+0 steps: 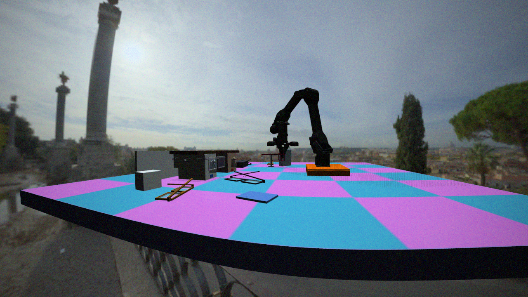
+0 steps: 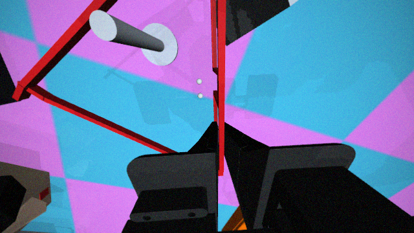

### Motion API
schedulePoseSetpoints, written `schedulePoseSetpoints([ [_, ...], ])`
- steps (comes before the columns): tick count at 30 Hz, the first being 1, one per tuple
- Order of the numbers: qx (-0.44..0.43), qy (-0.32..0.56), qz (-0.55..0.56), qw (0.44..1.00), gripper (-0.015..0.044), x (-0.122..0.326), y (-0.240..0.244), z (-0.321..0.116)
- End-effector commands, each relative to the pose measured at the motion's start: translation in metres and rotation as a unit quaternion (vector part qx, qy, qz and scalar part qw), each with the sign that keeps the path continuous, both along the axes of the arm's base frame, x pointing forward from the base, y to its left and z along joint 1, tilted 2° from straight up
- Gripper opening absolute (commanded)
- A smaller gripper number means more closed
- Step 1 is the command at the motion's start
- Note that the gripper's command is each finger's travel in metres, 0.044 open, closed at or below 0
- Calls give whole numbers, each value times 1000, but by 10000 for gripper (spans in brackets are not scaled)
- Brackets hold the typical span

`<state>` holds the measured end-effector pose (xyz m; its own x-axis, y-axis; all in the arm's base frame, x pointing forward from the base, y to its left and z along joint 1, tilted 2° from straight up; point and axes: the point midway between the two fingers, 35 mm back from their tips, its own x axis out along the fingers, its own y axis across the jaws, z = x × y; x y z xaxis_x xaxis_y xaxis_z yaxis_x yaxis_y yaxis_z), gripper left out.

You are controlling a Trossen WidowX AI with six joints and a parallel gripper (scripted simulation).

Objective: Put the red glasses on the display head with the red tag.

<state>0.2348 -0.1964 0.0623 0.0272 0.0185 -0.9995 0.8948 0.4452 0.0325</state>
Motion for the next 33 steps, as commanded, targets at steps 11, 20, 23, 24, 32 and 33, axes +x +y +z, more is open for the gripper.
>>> schedulePoseSetpoints([
  [11,0,2,1,1000,0,-8,5,-1],
  [20,0,3,1,1000,0,-13,8,-1],
  [23,0,3,1,1000,0,-14,9,-1],
  [24,0,3,1,1000,0,-14,10,-1],
  [32,0,3,1,1000,0,-18,13,-1],
  [33,0,3,1,1000,0,-18,13,-1],
])
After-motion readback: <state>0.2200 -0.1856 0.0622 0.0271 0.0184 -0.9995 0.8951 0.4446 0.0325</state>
